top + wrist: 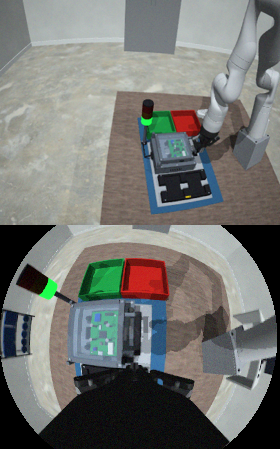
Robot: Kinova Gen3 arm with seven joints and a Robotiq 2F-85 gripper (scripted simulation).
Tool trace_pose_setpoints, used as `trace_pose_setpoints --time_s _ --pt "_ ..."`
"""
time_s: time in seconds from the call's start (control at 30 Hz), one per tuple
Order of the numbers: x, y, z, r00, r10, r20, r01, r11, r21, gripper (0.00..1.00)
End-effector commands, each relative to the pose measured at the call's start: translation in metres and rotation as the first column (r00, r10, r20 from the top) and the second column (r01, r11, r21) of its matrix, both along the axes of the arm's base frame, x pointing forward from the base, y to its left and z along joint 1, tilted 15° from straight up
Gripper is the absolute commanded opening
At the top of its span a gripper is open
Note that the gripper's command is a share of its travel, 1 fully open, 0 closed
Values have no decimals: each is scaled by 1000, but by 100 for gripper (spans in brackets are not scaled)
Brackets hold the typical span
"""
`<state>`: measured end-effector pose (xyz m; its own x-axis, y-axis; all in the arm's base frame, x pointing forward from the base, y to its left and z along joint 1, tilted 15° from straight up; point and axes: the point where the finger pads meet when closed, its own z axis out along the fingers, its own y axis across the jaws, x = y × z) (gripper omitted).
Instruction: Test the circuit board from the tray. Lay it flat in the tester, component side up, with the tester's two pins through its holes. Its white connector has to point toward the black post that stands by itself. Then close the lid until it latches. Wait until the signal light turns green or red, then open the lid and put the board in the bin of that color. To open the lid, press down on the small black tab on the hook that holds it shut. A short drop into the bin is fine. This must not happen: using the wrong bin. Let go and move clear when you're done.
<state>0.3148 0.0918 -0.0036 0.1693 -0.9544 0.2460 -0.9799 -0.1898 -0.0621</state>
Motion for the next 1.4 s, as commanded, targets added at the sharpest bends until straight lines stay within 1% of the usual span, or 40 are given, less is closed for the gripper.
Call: trace_pose_setpoints --time_s 0.0,0.3,0.7,1.37 --pt "0 0 0 1000 0 1 0 1000 1 0" --pt "1 0 -2 1000 0 1 0 1000 1 0" --pt "3 -5 -23 1000 0 1 0 1000 1 0" --pt "3 -5 -25 1000 0 1 0 1000 1 0"
